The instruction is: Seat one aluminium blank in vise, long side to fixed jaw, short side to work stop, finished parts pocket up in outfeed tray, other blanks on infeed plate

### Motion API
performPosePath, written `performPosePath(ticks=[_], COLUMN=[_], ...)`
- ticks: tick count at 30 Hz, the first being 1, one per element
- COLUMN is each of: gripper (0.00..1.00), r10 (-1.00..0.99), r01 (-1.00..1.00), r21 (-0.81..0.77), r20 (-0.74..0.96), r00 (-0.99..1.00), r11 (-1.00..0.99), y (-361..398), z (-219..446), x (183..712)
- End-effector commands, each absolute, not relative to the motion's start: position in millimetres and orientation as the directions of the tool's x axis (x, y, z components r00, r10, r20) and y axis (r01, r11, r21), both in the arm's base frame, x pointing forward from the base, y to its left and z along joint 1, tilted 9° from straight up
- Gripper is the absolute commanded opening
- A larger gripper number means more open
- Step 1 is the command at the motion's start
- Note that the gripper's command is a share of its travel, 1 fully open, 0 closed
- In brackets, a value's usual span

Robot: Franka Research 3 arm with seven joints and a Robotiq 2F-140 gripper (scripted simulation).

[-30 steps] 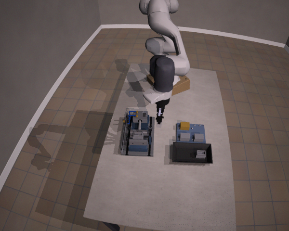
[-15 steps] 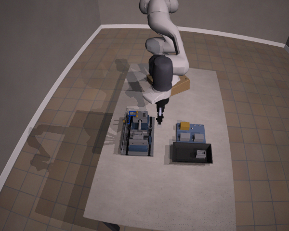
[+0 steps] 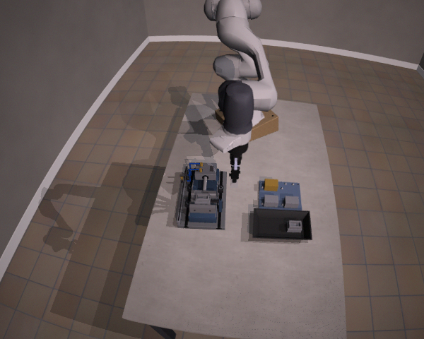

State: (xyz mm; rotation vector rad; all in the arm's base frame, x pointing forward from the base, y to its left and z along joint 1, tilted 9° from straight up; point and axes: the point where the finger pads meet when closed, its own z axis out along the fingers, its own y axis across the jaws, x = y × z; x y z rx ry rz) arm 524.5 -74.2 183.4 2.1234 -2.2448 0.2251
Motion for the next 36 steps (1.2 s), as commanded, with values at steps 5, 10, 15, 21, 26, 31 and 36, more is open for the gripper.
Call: performPosePath(ticks=[5, 10, 15, 21, 26, 31, 36], gripper=[0.0, 0.0, 0.0, 0.4, 0.4, 0.4, 0.4], r10=[-0.99, -0.99, -0.99, -0.99, -0.99, -0.99, -0.99], r01=[-0.996, -0.996, -0.996, -0.996, -0.996, -0.996, -0.996], r21=[-0.078, -0.078, -0.078, -0.078, -0.078, -0.078, -0.078], r20=[0.129, 0.128, 0.13, 0.13, 0.13, 0.13, 0.13], r00=[-0.051, -0.051, -0.051, -0.051, -0.051, -0.051, -0.051], r11=[0.041, 0.042, 0.041, 0.041, 0.041, 0.041, 0.041], y=[-75.8, -135.4, -190.5, -191.9, -191.9, -191.9, -191.9], z=[184.3, 192.0, 199.0, 199.2, 199.2, 199.2, 199.2], x=[525.3, 525.2, 519.0, 518.8, 518.8, 518.8, 518.8])
